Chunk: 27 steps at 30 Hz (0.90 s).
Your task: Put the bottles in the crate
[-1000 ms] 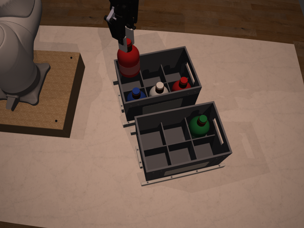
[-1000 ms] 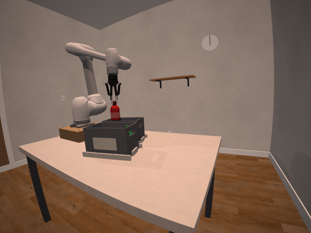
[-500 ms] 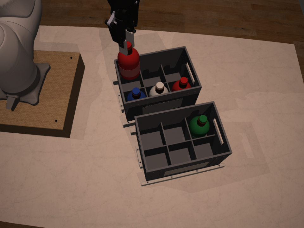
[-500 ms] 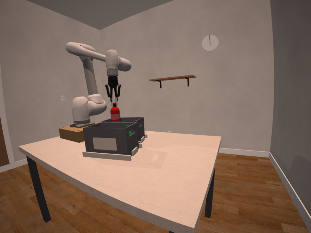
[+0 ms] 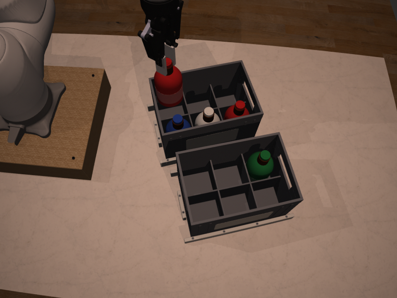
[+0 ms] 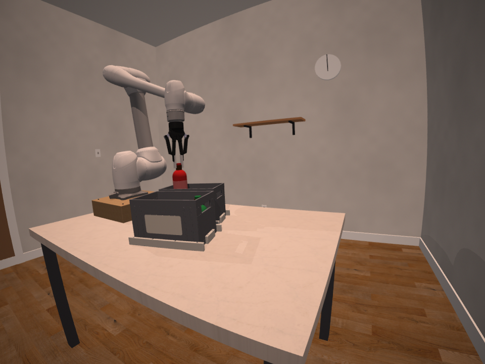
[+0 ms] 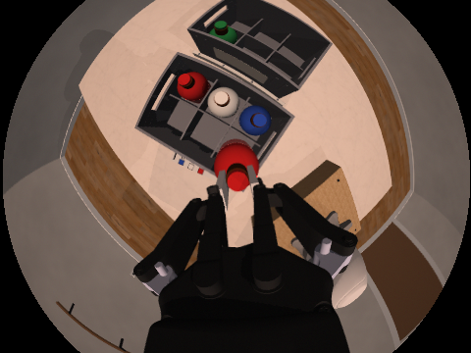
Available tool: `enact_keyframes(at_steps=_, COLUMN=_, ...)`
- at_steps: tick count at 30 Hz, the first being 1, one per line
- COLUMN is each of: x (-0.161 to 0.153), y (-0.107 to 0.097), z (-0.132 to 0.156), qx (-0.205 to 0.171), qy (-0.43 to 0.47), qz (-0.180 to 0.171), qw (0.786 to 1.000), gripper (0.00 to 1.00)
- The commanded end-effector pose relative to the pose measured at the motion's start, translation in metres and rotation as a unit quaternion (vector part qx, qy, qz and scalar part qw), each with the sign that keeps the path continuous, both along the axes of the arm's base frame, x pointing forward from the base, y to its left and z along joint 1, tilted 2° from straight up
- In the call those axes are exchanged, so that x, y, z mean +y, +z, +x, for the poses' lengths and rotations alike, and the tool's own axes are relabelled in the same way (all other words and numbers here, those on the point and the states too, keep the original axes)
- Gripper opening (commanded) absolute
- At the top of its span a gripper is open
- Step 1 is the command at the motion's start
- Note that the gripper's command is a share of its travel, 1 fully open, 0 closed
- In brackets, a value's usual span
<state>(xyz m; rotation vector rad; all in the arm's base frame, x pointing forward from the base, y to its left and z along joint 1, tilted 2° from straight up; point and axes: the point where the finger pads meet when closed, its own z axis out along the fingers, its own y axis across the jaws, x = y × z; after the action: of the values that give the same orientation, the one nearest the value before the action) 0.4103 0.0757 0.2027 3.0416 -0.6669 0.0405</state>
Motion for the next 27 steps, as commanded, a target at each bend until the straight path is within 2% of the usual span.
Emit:
enact_keyframes(at_steps=1, x=0.0, y=-0.001, z=0.0, qx=0.0, qy=0.0, qz=0.0, qw=1.0, gripper=0.0)
enact_keyframes(at_steps=27, x=-0.001, y=-0.024, z=0.0, qx=0.0, qy=0.0, qz=0.0, qw=1.0, gripper=0.0)
